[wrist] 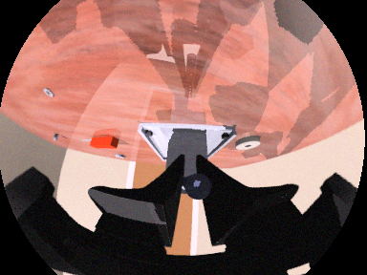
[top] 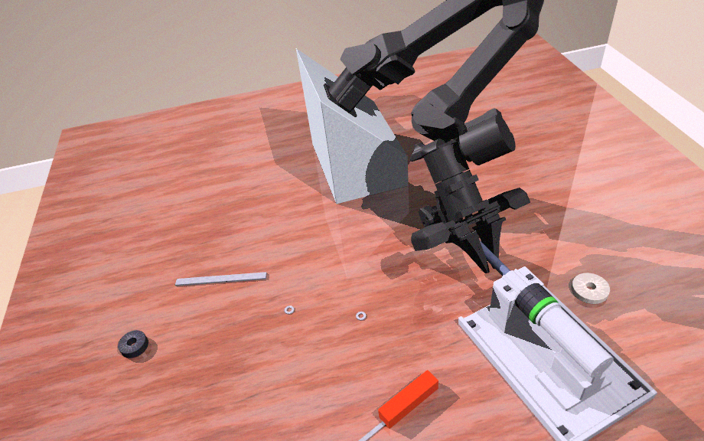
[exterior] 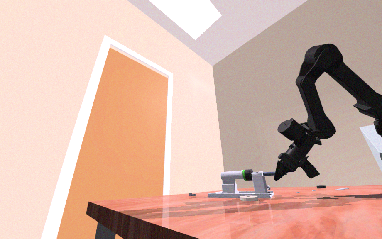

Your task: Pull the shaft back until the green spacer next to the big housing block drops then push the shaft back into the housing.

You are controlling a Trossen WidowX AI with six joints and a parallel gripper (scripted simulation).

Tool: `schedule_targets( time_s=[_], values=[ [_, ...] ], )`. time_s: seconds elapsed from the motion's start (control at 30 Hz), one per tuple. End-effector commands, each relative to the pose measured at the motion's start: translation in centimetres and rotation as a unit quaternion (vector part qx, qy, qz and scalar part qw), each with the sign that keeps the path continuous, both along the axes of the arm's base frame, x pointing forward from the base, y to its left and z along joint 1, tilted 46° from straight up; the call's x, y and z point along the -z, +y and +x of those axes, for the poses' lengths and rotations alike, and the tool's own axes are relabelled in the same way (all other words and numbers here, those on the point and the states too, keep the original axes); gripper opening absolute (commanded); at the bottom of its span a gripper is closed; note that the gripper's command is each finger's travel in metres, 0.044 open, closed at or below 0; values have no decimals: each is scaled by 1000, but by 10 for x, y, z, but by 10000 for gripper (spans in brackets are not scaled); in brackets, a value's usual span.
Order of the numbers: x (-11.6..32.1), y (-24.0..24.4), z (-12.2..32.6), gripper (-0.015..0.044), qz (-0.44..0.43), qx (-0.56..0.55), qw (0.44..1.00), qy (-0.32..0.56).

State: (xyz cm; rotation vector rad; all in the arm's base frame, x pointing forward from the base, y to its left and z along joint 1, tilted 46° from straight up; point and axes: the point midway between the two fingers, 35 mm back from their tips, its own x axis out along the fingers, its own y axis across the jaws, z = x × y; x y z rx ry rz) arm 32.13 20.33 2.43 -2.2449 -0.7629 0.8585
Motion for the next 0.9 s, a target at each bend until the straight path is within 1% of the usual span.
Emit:
schedule_targets(
  time_s=[0.0, 0.87],
  values=[
    [0, 0, -1, 0, 2, 0, 1000, 2],
    [1, -1, -4, 0, 2, 0, 1000, 2]
  ],
)
